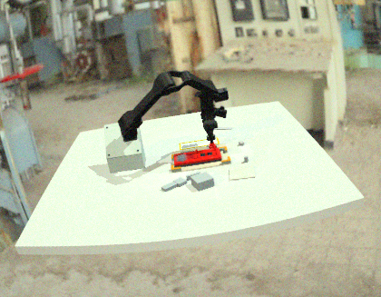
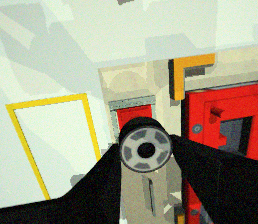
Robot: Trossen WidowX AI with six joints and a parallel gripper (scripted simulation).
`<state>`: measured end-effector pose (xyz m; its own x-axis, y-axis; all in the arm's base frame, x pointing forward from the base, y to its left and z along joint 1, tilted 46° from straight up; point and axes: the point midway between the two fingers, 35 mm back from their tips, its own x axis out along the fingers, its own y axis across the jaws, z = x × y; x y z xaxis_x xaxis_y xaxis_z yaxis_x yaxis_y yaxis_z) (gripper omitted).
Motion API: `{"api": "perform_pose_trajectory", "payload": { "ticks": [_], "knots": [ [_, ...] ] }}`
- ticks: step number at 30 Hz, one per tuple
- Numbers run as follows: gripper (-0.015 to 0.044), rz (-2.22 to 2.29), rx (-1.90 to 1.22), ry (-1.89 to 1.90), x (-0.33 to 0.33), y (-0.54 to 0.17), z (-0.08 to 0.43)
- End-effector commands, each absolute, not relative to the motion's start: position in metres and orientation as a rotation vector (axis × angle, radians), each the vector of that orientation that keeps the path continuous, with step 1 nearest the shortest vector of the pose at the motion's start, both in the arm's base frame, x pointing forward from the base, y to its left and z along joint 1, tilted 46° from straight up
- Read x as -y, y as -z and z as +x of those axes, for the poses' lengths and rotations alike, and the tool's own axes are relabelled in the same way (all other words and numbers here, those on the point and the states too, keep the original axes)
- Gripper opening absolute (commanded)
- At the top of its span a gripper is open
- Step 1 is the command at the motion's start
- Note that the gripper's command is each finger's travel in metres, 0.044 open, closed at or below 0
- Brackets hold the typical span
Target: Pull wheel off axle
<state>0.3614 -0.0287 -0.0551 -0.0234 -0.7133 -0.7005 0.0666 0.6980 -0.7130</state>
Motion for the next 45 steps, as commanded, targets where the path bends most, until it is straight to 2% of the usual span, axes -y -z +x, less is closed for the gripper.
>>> {"api": "perform_pose_trajectory", "payload": {
  "ticks": [1, 45],
  "knots": [
    [0.0000, -0.565, -1.467, 0.674, 0.024, 0.052, 0.363],
    [0.0000, -0.568, -1.465, 0.670, 0.007, 0.034, 0.363]
  ]
}}
